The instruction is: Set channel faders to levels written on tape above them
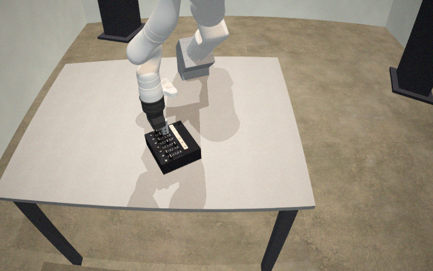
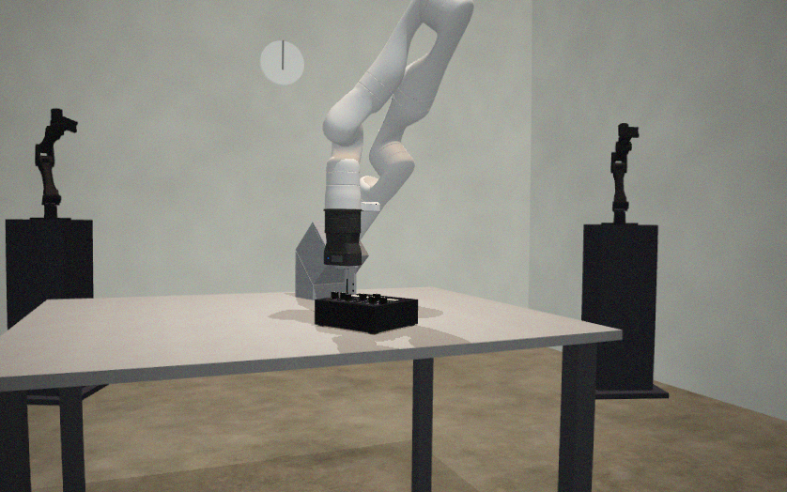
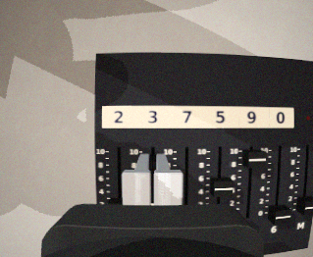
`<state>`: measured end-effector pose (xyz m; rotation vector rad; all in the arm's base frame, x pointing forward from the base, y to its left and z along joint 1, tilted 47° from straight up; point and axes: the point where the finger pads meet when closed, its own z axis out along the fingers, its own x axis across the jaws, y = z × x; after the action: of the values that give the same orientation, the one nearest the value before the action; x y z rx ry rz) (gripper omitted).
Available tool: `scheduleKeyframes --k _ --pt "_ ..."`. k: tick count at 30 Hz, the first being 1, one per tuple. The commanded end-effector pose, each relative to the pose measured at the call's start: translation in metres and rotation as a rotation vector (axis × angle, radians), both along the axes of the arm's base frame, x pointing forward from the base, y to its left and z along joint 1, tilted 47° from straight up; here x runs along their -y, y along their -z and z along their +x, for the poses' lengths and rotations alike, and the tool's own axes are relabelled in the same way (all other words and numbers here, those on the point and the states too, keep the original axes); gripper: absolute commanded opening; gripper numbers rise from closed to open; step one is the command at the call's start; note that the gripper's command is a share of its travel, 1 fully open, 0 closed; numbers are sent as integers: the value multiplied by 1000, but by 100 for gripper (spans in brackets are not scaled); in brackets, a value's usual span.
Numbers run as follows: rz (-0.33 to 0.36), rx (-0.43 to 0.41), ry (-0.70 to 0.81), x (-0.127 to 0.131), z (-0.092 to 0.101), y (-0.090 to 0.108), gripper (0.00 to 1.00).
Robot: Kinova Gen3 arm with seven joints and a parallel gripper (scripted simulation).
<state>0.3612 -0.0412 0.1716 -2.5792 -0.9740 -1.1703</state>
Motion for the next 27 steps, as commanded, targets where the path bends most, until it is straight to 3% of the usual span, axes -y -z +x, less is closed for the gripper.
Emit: scheduleKeyframes --k 1,27 --pt "-1 0 1 0 0 0 0" --pt "-1 1 1 15 -25 -27 0"
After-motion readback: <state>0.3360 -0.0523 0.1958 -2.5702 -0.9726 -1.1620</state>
